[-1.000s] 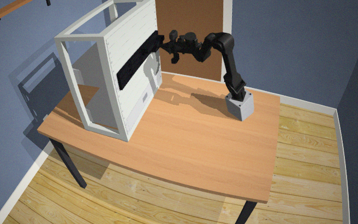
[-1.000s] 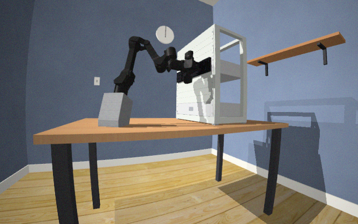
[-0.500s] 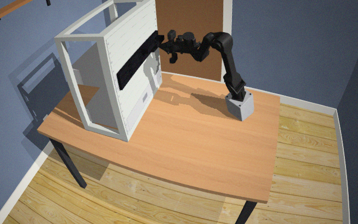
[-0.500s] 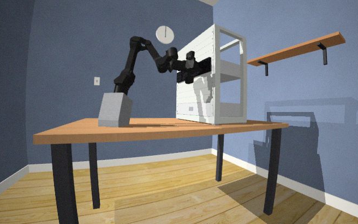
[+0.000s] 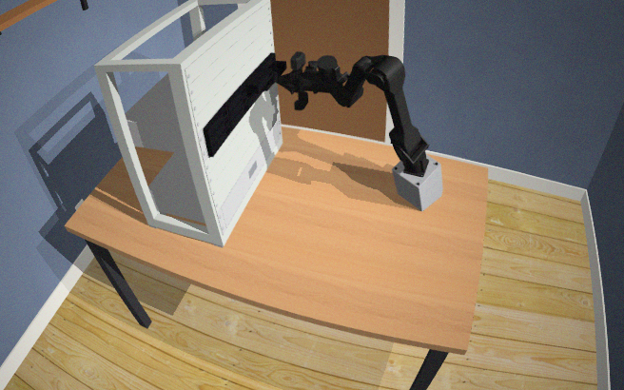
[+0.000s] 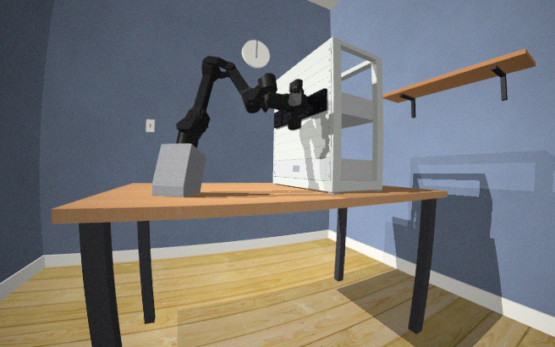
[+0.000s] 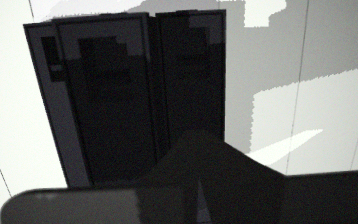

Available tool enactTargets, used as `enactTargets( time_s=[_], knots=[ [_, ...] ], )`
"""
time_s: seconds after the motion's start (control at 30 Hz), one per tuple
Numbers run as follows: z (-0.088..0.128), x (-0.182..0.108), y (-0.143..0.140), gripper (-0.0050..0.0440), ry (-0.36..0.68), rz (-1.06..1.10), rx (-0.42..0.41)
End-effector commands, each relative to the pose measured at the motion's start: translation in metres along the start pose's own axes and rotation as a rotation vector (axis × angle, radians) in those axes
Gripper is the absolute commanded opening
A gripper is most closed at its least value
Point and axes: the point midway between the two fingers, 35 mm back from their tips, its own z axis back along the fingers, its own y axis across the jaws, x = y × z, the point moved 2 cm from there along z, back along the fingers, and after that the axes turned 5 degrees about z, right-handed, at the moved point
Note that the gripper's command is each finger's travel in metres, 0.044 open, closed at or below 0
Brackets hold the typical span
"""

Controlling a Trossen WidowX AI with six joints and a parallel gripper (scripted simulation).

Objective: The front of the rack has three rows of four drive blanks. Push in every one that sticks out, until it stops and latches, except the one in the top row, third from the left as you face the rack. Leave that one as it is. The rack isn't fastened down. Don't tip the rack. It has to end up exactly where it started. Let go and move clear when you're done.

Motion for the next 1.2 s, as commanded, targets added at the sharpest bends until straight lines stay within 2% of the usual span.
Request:
enactTargets(
  time_s=[0.0,1.17],
  knots=[
    [-0.0036,0.0004,0.0076,0.0000,-0.001,0.012,0.018],
    [-0.0096,0.0012,0.0071,0.0000,-0.001,0.012,0.018]
  ],
)
